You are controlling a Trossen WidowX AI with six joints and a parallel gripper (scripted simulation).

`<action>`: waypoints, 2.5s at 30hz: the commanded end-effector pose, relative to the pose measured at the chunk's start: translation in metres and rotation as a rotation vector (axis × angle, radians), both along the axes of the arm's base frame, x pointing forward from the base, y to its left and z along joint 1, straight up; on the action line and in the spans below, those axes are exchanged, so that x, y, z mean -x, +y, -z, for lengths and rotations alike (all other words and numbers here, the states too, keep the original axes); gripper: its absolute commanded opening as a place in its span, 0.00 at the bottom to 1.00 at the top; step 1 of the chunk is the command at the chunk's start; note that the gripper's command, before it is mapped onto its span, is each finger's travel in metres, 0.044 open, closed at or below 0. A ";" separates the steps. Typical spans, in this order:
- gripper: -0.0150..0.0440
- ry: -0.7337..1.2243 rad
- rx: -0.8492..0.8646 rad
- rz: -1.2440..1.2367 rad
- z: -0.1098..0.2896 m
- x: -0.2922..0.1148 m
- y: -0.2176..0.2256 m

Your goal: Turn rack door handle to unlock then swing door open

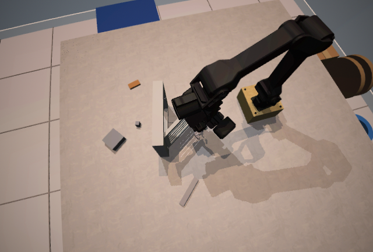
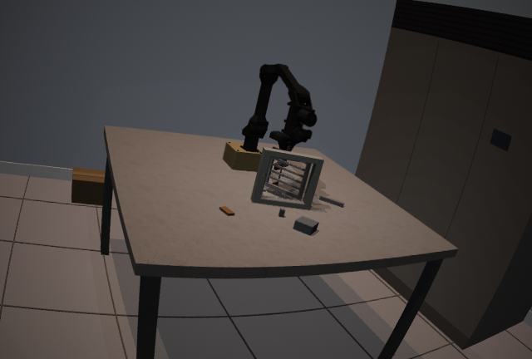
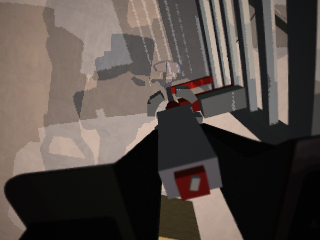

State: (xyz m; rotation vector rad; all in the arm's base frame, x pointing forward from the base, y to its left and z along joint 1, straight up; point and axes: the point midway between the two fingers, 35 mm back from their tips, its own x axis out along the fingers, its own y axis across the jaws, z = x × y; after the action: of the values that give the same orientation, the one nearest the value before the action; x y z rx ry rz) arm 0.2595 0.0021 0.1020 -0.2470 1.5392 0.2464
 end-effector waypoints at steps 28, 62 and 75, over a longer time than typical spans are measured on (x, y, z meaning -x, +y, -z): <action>0.28 -0.010 -0.014 0.435 0.000 -0.005 0.061; 0.28 -0.007 -0.029 0.828 -0.002 -0.032 0.115; 0.51 -0.007 -0.029 0.828 -0.002 -0.032 0.115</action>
State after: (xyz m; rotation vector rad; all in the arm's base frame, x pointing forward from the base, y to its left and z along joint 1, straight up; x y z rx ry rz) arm 0.2919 0.1177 0.1045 0.4083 1.5033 -0.3746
